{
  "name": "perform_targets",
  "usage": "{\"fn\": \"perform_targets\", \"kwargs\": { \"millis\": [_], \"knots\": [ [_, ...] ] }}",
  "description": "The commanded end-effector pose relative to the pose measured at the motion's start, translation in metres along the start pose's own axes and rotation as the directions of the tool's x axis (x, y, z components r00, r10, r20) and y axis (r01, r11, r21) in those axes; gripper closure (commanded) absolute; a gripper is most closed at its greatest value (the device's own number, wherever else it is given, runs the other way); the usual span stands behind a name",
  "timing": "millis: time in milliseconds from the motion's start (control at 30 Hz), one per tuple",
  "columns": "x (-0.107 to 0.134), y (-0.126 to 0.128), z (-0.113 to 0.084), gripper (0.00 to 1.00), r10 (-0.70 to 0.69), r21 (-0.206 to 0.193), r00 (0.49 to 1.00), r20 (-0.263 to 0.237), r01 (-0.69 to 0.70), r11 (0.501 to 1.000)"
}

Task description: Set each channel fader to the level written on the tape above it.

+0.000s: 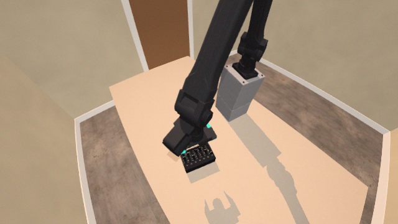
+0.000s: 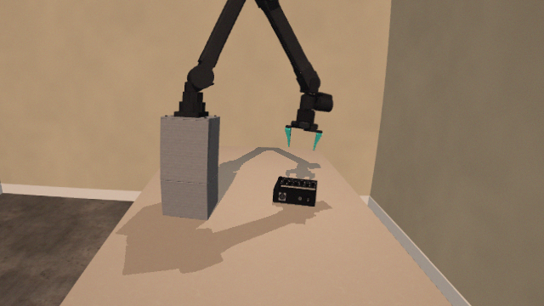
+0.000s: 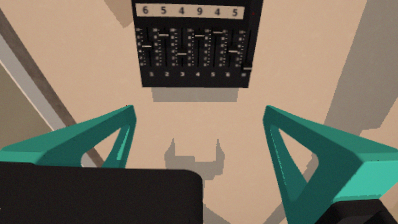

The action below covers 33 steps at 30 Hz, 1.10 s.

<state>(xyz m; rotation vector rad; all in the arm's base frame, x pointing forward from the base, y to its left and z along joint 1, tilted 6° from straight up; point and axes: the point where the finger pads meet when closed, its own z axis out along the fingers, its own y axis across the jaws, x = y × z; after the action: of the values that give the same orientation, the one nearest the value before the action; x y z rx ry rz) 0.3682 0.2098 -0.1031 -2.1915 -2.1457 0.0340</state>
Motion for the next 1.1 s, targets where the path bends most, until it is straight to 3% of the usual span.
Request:
{"fn": "perform_targets", "kwargs": {
  "millis": [0,767,1067],
  "knots": [
    [0.0056,0.0097,-0.0038,0.00,0.009,-0.011,1.000,-0.002,-0.009,1.000],
    [0.0052,0.0095,-0.0037,0.00,0.010,-0.012,1.000,-0.002,-0.010,1.000],
    [-0.0039,0.0057,-0.0027,0.00,-0.138,-0.019,0.990,-0.006,0.138,0.990]
  ]
}}
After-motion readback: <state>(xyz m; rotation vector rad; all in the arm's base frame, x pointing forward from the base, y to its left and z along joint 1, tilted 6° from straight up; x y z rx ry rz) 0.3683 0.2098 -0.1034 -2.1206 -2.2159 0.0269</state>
